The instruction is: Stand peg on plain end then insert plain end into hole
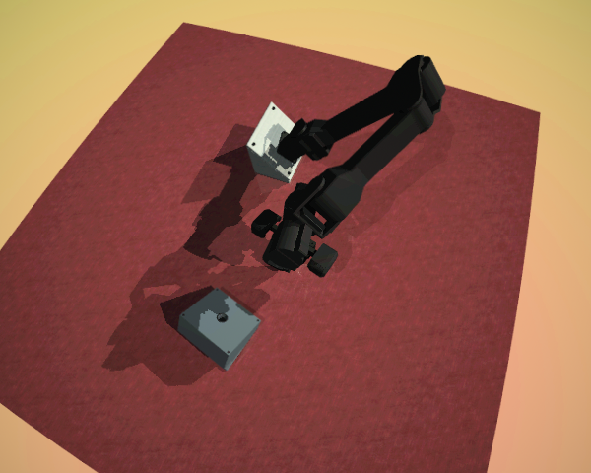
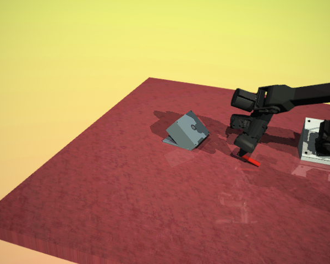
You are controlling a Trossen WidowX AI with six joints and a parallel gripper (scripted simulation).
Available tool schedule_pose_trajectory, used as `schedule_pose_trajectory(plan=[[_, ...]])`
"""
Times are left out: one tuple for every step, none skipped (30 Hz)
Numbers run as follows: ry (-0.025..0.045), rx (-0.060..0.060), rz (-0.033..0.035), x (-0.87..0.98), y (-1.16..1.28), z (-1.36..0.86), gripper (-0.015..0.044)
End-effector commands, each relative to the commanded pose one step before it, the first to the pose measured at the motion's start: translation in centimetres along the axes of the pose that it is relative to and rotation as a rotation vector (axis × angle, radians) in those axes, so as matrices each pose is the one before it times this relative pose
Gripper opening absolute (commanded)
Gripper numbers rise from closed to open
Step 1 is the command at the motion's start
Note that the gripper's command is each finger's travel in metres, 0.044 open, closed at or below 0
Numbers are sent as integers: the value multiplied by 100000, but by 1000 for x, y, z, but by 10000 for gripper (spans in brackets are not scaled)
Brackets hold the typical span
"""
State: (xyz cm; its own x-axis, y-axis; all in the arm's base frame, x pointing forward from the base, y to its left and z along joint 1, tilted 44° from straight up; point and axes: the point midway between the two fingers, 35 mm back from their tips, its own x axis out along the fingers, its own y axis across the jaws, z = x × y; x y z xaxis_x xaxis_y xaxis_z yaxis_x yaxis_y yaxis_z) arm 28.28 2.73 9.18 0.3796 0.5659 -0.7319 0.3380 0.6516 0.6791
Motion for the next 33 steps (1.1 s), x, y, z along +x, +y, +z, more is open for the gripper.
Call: schedule_pose_trajectory(plan=[[-3125,573,-583,-162,-125,-154,49],[-866,9,-6,-59,0,-31,49],[-866,9,-6,-59,0,-31,49],[-866,9,-6,-59,0,-31,49],[-866,9,-6,-59,0,-31,49],[-866,9,-6,-59,0,-31,49],[-866,9,-6,-59,0,-31,49],[-866,9,-6,-59,0,-31,49],[-866,9,-6,-59,0,-31,49],[-866,9,-6,-59,0,-31,49],[-866,9,-6,-59,0,-31,49],[-866,9,-6,-59,0,-31,49],[-866,9,-6,-59,0,-31,49],[-867,9,-6,-59,0,-31,49],[-867,9,-6,-59,0,-31,49],[-867,9,-6,-60,0,-31,49],[-867,9,-5,-60,0,-31,49],[-867,9,-5,-60,0,-31,49],[-867,9,-5,-60,0,-31,49],[-867,9,-5,-60,0,-31,49],[-867,9,-5,-60,0,-31,49],[-867,9,-5,-60,0,-31,49],[-867,9,-5,-60,0,-31,49],[-867,9,-5,-60,0,-31,49],[-867,9,-5,-60,0,-31,49],[-867,9,-5,-60,0,-31,49],[-867,9,-5,-60,0,-31,49],[-867,9,-5,-60,0,-31,49],[-867,9,-5,-60,0,-31,49],[-867,9,-5,-60,1,-31,49],[-867,9,-5,-60,1,-31,49],[-867,9,-5,-60,1,-32,49],[-867,9,-5,-60,1,-32,49]])
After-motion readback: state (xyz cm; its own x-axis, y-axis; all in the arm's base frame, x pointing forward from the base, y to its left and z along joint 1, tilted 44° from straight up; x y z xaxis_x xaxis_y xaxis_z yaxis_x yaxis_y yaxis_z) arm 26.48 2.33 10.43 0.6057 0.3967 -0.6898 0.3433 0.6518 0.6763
